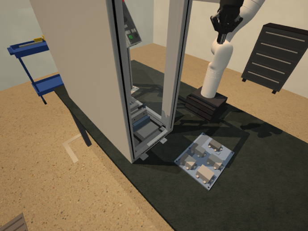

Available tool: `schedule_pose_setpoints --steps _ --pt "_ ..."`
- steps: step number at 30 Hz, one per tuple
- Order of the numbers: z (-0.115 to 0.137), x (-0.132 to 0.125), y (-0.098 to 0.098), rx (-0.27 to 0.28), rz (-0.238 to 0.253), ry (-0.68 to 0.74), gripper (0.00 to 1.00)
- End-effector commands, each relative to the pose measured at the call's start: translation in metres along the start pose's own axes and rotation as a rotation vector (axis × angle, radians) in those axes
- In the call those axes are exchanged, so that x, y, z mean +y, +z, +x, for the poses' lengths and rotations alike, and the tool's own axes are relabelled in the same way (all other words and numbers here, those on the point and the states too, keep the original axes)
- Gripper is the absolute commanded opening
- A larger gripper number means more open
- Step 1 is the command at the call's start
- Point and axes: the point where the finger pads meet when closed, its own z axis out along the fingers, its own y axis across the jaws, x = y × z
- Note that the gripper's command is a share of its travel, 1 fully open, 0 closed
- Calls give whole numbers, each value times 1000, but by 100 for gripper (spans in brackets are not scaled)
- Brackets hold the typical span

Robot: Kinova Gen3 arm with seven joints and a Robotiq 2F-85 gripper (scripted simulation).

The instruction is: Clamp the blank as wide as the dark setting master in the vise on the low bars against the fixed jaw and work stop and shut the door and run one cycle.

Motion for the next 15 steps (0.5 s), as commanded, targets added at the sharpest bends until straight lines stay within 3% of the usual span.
schedule_pose_setpoints --steps 1,4,9,15 --pt "1 1 0 -6 1 1 10" --pt "1 1 0 -6 1 1 10" --pt "2 1 0 -5 1 -229 10" --pt "2 1 0 -5 1 -229 10"
